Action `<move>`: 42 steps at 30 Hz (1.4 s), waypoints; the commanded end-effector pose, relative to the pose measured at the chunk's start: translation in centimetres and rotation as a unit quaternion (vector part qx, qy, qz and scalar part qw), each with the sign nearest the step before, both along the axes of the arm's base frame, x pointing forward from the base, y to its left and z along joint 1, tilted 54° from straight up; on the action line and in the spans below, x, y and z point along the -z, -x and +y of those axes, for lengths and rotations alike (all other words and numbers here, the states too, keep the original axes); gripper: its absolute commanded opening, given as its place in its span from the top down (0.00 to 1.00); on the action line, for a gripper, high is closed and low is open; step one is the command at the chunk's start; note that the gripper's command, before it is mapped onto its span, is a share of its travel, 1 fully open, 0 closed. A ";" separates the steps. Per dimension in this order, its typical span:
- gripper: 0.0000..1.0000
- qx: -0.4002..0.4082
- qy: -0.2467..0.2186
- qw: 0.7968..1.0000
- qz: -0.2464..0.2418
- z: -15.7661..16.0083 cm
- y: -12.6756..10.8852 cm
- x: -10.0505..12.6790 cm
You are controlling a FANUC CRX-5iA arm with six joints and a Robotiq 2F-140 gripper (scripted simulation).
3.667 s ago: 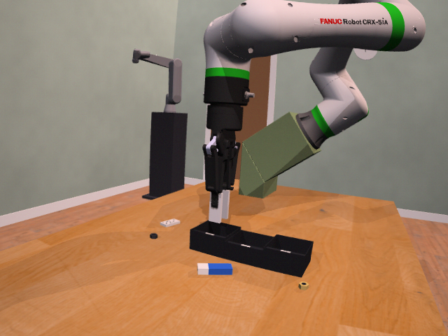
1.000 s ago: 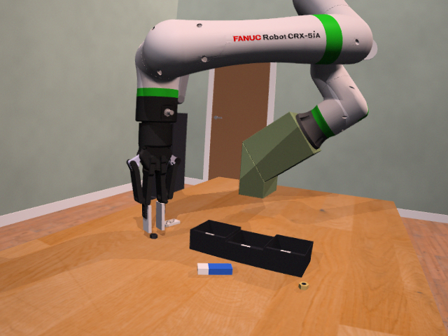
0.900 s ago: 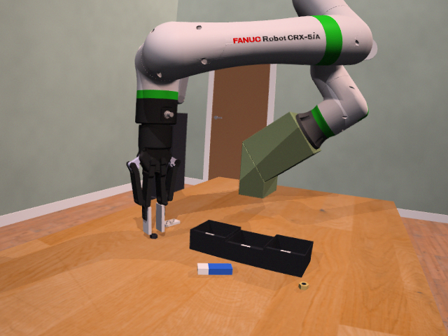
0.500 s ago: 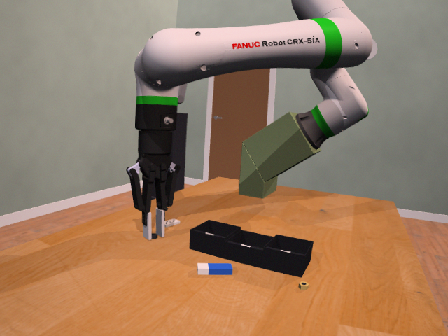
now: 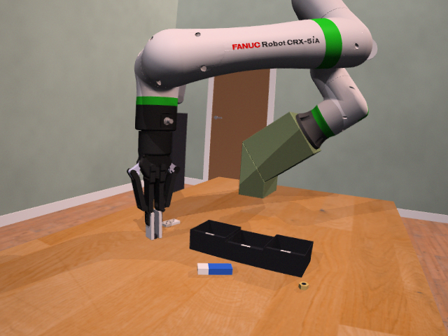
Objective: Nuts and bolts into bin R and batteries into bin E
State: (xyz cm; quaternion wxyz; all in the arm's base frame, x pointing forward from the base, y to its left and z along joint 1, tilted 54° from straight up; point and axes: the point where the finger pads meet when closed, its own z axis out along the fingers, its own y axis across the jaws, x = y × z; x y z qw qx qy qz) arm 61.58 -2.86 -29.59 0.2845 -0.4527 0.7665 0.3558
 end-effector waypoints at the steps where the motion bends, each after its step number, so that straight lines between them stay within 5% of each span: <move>1: 0.84 0.000 0.000 1.000 0.000 0.0 0.0 0.0; 26: 0.84 0.000 0.000 1.000 0.000 0.0 0.0 0.0; 42: 0.84 0.000 0.000 1.000 0.000 -3.8 0.5 -2.7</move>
